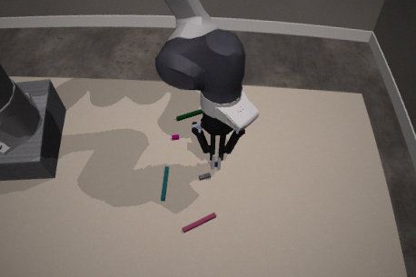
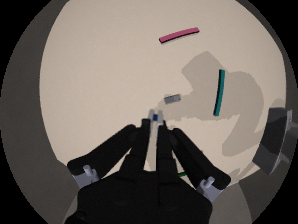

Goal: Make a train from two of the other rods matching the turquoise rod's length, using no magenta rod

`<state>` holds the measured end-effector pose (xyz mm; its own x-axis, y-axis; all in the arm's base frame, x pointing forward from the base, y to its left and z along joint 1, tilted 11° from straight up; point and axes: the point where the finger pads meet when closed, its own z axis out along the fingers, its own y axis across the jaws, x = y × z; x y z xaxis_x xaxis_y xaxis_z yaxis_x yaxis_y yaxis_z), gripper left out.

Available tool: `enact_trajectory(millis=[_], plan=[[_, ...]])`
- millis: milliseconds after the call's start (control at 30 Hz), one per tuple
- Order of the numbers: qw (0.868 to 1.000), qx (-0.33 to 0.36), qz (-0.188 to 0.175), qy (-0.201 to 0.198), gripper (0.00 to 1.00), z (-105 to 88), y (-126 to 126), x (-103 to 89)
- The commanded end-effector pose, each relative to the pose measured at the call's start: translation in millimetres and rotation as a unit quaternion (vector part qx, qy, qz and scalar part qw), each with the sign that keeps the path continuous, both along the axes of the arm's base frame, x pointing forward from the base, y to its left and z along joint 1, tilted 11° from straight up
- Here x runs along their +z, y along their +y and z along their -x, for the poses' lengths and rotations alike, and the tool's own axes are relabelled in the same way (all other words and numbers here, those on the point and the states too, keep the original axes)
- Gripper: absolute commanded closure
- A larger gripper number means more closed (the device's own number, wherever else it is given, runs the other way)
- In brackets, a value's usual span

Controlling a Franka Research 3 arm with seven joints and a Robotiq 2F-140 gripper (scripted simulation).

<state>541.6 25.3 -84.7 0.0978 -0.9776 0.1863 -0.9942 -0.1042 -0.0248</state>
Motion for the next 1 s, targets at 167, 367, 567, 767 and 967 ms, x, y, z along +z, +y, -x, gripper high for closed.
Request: enact_trajectory(millis=[167,367,567,767,967], plan=[[1.0,0.003,0.0,0.0,0.97,0.9,8.1,40.0],[1.0,0.003,0.0,0.0,0.97,2.3,13.7,69.8],[1.0,0.003,0.0,0.0,0.97,3.5,18.4,95.4],[1.0,0.003,0.0,0.0,0.97,3.5,18.7,96.9],[1.0,0.003,0.0,0.0,0.97,3.5,18.7,96.9]])
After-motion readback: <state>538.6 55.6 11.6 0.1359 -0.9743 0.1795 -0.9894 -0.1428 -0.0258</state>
